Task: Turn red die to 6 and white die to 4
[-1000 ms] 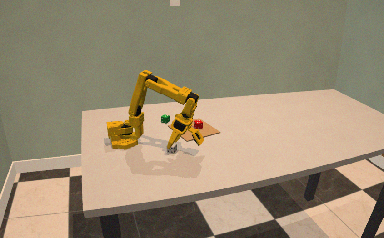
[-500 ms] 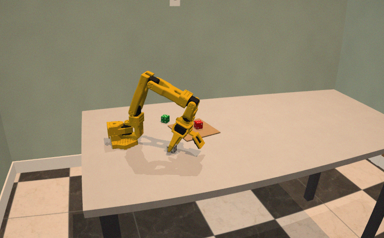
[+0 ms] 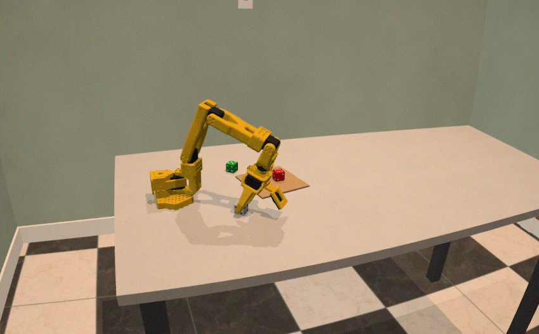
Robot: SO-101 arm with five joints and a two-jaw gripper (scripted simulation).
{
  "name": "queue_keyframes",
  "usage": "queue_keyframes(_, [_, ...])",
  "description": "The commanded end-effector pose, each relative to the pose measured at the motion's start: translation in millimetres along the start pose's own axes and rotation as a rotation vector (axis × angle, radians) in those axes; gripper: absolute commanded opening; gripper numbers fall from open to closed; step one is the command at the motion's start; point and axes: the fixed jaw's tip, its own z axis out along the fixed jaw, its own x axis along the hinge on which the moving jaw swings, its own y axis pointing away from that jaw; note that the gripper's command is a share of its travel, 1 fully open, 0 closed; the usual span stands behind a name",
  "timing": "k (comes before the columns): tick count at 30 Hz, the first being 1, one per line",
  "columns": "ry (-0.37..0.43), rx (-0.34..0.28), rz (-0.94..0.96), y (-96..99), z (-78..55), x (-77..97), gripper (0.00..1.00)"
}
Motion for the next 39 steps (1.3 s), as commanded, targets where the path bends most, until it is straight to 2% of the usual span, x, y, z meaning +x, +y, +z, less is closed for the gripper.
queue_keyframes(1, [-0.021,-0.002,0.001,0.9,-2.9,-1.6,0.31])
queue_keyframes(10, [-0.02,-0.006,0.001,-1.0,-2.8,-1.7,0.28])
queue_keyframes(25, [-0.016,-0.019,0.001,-7.7,-2.6,-1.8,0.17])
queue_keyframes(39, [-0.015,-0.024,0.001,-10.0,-2.5,-1.7,0.13])
